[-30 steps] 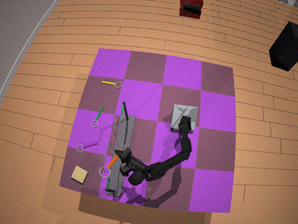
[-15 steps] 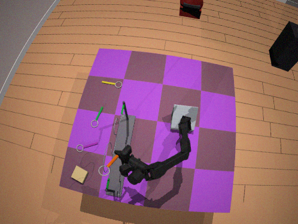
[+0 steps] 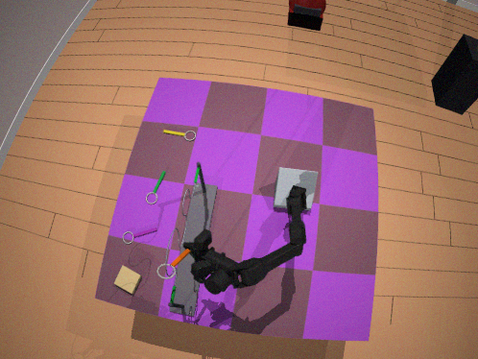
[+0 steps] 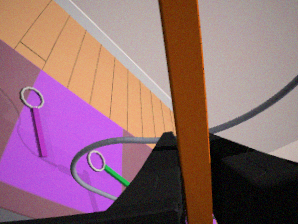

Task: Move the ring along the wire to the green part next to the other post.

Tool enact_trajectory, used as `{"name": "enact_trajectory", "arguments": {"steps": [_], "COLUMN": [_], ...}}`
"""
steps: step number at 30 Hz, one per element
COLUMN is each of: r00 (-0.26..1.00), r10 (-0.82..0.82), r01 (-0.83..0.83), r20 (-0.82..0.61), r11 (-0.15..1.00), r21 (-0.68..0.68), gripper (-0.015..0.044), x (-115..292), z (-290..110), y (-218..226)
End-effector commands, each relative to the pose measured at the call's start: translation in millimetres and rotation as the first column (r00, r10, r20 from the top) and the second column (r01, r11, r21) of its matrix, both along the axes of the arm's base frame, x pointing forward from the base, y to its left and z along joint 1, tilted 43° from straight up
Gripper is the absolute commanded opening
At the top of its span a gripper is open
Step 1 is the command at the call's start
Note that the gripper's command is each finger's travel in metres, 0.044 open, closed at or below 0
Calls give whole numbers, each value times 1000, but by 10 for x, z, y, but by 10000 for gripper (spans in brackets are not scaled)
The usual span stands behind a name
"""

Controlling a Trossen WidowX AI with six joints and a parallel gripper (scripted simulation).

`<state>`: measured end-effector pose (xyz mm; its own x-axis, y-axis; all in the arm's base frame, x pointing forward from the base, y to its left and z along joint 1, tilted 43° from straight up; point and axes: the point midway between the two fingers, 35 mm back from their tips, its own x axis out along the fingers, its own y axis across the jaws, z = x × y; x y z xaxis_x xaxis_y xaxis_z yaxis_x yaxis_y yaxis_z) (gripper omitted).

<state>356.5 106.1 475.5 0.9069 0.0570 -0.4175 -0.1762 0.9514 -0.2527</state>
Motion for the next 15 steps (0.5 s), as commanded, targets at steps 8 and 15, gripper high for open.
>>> {"name": "enact_trajectory", "arguments": {"steps": [8, 15], "r00": [1000, 999], "r10": [9, 17], "r01": [-6, -9], "r20": [-22, -32], "r11": [989, 971], "r21": [150, 237], "gripper": [-150, -150], "x": [-8, -9], "z": [-17, -22], "y": [45, 74]}}
